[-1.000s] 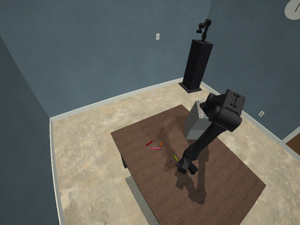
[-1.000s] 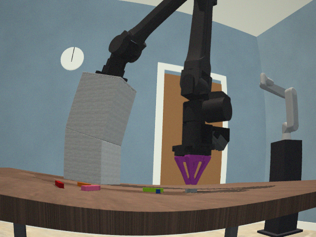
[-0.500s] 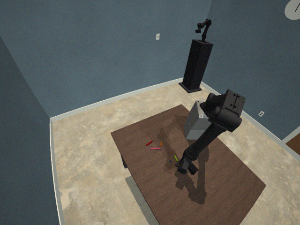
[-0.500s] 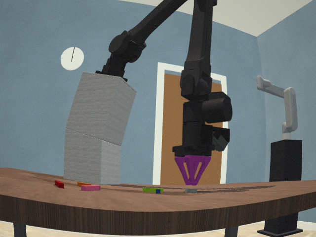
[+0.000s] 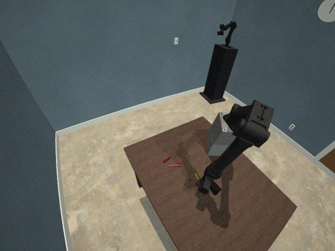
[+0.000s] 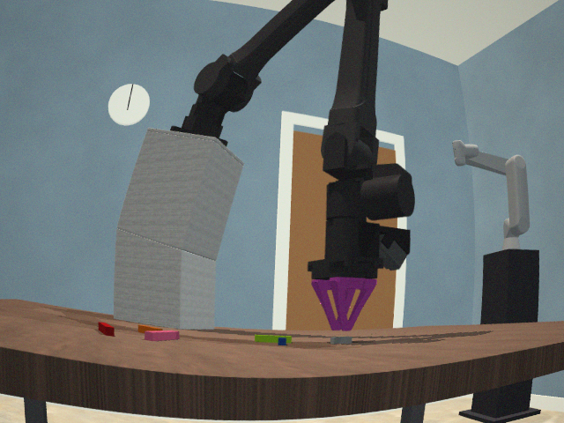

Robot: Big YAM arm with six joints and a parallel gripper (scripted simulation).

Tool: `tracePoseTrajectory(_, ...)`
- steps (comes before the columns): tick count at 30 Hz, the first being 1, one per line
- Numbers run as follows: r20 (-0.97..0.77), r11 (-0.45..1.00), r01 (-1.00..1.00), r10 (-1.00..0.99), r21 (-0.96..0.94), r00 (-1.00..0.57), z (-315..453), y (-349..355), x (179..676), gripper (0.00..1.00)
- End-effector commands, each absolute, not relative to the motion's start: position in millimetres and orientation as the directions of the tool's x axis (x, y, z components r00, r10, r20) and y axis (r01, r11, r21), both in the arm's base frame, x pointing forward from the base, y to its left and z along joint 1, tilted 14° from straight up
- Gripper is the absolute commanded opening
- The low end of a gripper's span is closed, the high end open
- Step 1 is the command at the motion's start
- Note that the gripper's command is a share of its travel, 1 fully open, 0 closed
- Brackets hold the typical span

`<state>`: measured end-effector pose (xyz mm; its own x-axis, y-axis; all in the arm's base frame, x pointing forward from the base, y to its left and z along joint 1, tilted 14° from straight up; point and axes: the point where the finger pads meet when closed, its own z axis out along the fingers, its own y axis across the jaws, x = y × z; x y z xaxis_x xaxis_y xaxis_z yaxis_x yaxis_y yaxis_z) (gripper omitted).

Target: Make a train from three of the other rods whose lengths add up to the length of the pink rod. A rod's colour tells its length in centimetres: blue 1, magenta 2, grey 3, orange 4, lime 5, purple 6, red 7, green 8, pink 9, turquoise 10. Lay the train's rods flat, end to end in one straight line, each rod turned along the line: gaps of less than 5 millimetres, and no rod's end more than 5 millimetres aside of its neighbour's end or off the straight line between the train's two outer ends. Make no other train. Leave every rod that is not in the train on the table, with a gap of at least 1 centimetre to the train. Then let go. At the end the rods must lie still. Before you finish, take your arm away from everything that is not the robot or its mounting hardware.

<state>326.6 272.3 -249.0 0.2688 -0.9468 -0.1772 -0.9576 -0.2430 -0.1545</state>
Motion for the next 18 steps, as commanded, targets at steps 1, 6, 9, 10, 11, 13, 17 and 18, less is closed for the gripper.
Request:
tracePoseTrajectory(1,-0.181,-0.239,-0.957,-0.946,-0.163,0.267,-252.6,276.1,327.2,0.24)
tracePoseTrajectory(6,-0.181,-0.239,-0.957,-0.946,-0.163,0.267,-252.6,276.1,327.2,0.24)
tracePoseTrajectory(9,-0.181,-0.239,-0.957,-0.946,-0.163,0.267,-252.6,276.1,327.2,0.24)
tracePoseTrajectory(10,-0.181,-0.239,-0.957,-0.946,-0.163,0.267,-252.6,276.1,327.2,0.24)
tracePoseTrajectory(11,-0.181,-0.239,-0.957,-0.946,-0.163,0.267,-252.6,276.1,327.2,0.24)
tracePoseTrajectory(13,-0.181,-0.239,-0.957,-0.946,-0.163,0.267,-252.6,276.0,327.2,0.24)
tracePoseTrajectory(17,-0.181,-0.239,-0.957,-0.947,-0.163,0.267,-252.7,275.0,327.7,0.24)
tracePoseTrajectory(18,-0.18,-0.239,-0.957,-0.947,-0.163,0.267,-252.8,273.9,328.3,0.24)
